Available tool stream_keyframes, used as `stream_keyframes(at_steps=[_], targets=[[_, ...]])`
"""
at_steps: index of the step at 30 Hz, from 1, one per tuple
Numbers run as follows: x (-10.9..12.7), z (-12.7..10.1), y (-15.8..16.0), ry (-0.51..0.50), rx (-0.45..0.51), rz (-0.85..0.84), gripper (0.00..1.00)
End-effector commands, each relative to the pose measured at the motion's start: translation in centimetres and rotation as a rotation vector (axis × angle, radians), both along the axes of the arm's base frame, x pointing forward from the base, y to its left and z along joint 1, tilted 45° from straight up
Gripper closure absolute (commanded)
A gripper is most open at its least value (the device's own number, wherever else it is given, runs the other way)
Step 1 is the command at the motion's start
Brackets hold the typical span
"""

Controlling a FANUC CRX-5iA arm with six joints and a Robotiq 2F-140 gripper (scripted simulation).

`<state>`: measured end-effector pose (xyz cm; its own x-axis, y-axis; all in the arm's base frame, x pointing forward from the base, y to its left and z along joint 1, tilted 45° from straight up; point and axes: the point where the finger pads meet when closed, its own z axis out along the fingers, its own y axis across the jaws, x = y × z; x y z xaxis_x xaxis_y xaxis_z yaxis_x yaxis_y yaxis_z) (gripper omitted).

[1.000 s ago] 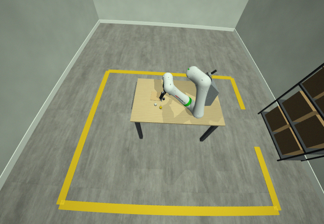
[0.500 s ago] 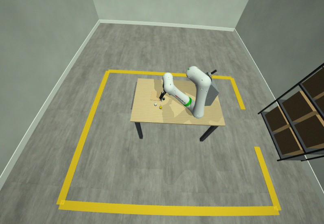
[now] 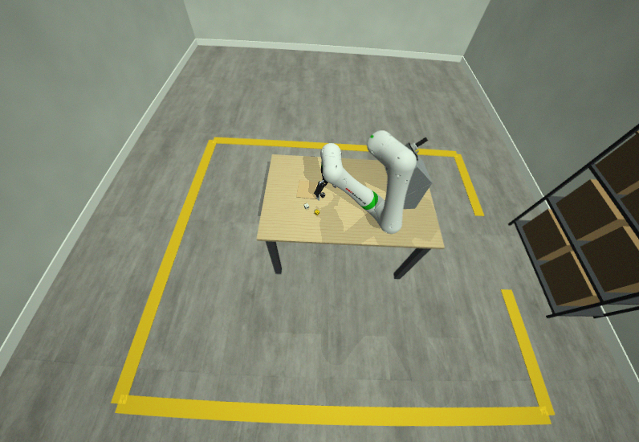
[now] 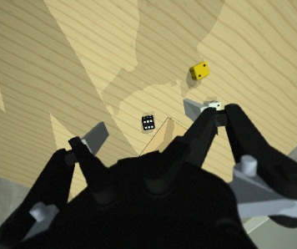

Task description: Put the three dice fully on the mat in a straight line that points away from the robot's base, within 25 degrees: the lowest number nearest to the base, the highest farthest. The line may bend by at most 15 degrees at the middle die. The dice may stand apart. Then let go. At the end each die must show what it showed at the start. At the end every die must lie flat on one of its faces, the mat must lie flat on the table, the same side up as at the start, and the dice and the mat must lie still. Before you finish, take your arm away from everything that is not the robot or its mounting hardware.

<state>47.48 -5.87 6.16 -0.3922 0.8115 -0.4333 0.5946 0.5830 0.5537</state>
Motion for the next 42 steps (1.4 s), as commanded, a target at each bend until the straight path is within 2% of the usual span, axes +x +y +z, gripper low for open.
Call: stream_keyframes(at_steps=[1, 9, 16, 25, 30, 42], targets=[[0.0, 0.0, 0.0, 0.0, 0.0, 0.0, 0.0], [0.2, 0.2, 0.2, 0.0, 0.0, 0.0, 0.0], [1.6, 1.5, 1.5, 0.0, 0.0, 0.0, 0.0], [6.4, 6.0, 5.9, 0.0, 0.0, 0.0, 0.0], [8.1, 7.6, 7.4, 0.0, 0.0, 0.0, 0.0], [8.4, 7.9, 7.7, 0.0, 0.0, 0.0, 0.0]])
